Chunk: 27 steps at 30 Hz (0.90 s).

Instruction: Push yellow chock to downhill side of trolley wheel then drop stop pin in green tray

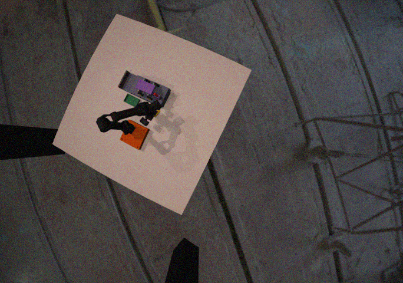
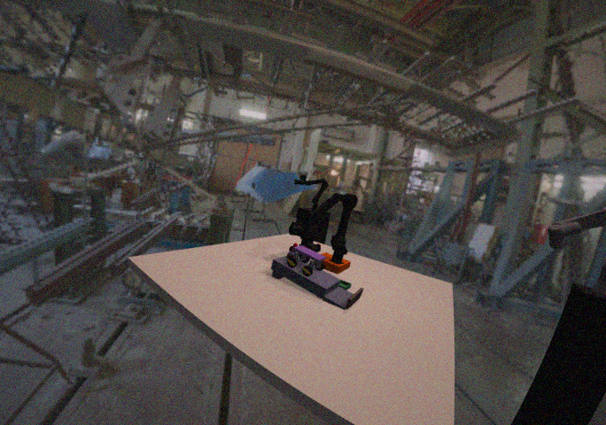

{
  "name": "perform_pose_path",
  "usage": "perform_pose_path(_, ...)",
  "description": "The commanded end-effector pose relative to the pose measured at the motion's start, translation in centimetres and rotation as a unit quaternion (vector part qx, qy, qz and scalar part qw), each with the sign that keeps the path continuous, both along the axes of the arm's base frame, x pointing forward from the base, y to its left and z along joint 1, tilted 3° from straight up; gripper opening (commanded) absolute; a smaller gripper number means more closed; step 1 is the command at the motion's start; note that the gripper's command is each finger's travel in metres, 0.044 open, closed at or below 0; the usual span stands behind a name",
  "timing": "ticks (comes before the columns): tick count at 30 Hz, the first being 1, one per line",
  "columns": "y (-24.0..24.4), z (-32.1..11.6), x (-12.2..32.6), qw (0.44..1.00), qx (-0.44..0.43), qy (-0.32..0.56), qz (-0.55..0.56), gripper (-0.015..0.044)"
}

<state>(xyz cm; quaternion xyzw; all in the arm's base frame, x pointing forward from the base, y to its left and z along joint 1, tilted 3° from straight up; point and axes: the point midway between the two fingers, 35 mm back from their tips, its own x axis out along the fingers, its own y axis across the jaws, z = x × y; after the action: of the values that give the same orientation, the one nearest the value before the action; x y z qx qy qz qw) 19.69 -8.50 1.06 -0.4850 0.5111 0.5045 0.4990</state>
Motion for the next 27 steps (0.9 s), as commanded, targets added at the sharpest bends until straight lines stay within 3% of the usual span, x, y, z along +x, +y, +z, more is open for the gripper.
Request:
perform_pose_path(1,0.0,0.0,0.0,1.000,0.000,0.000,0.000,0.0032)
perform_pose_path(4,0.0,0.1,0.0,1.000,0.000,0.000,0.000,0.0000)
perform_pose_path(27,-0.2,8.6,0.2,1.000,0.003,0.001,0.002,0.0000)
